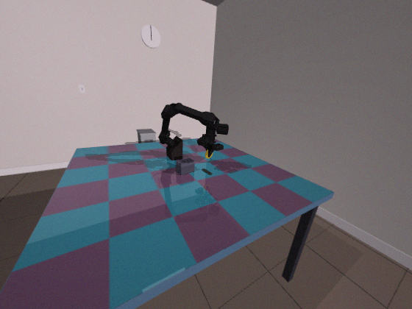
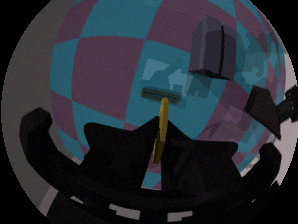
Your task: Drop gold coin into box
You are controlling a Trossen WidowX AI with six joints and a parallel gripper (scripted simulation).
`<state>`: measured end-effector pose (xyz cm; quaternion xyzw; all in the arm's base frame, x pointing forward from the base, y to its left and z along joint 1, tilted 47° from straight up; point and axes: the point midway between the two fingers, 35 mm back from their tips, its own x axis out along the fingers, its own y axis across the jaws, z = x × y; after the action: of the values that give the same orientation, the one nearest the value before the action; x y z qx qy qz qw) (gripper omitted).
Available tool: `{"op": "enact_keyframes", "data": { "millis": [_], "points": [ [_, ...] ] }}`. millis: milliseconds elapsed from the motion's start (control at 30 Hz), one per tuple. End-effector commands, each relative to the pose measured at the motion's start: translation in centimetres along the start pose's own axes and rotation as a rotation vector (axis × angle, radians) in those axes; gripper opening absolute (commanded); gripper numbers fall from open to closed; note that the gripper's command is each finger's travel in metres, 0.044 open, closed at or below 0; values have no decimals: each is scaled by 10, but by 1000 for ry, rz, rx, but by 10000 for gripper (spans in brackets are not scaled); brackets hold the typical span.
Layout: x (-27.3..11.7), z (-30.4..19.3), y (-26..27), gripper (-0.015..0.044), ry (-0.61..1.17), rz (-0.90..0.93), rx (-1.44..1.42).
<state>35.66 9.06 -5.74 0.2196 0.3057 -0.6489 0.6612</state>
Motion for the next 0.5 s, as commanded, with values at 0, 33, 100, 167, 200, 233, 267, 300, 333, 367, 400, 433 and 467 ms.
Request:
{"op": "enact_keyframes", "data": {
  "millis": [0,33,100,167,200,233,267,300,333,367,400,433,467],
  "points": [
    [-2,7,-3,0,5,-2,10],
    [-2,9,-4,0,5,-2,10],
    [-2,14,-6,0,5,-2,10],
    [-3,19,-8,0,5,-2,10],
    [-3,21,-9,0,5,-2,10],
    [-3,24,-10,0,5,-2,9],
    [-3,26,-11,0,5,-2,9],
    [-4,28,-12,0,5,-2,9],
    [-4,30,-13,0,5,-2,8],
    [-4,33,-14,0,4,-2,8],
    [-4,35,-15,0,4,-2,7],
    [-4,37,-16,0,4,-3,7],
    [-4,39,-17,0,4,-3,7]
  ]
}}
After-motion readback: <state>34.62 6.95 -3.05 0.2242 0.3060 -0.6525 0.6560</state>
